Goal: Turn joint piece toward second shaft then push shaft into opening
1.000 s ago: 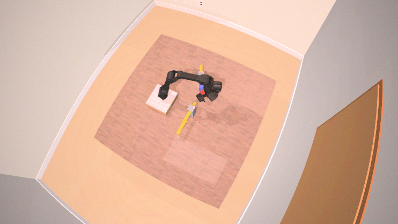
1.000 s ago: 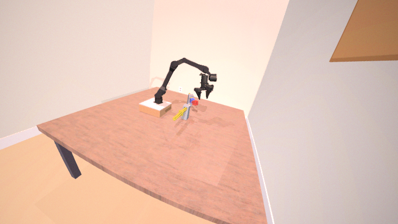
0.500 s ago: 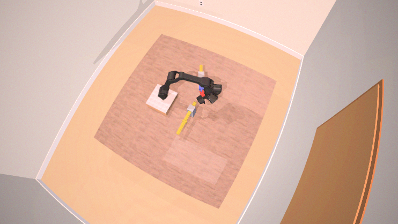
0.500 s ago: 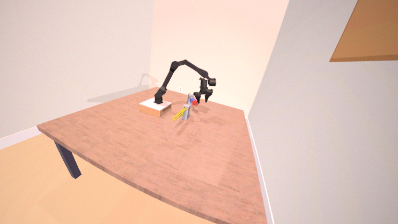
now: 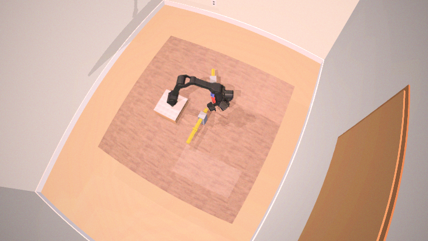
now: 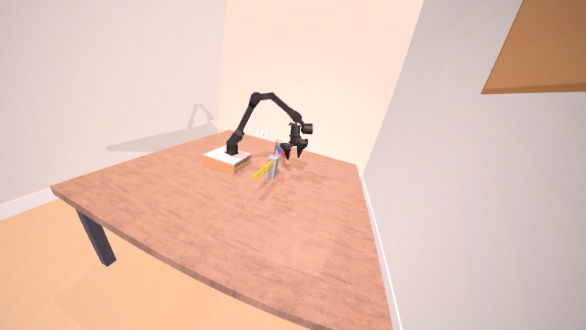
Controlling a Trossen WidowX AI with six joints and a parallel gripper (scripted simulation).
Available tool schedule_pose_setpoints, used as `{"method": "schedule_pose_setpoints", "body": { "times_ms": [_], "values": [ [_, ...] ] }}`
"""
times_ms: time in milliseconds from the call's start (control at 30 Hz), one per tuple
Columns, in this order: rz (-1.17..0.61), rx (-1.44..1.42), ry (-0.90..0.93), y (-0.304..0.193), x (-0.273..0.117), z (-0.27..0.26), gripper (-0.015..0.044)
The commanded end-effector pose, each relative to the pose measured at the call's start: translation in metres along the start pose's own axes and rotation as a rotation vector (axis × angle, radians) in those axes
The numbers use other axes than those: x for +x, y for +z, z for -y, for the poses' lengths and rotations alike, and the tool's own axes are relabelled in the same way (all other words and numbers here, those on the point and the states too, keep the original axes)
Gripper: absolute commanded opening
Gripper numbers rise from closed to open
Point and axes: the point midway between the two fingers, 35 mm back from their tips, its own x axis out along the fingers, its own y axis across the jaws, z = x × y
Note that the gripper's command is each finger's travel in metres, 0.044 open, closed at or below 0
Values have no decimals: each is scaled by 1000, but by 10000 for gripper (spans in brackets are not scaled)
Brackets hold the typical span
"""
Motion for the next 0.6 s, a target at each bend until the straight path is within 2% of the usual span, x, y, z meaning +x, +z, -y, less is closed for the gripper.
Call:
{"method": "schedule_pose_setpoints", "body": {
  "times_ms": [0, 233, 567],
  "values": [
    [-1, -2, 0, -21, -2, -1, 440],
    [-4, -2, 1, -54, -7, 1, 440],
    [-4, -2, 1, -55, 3, 1, 440]
  ]
}}
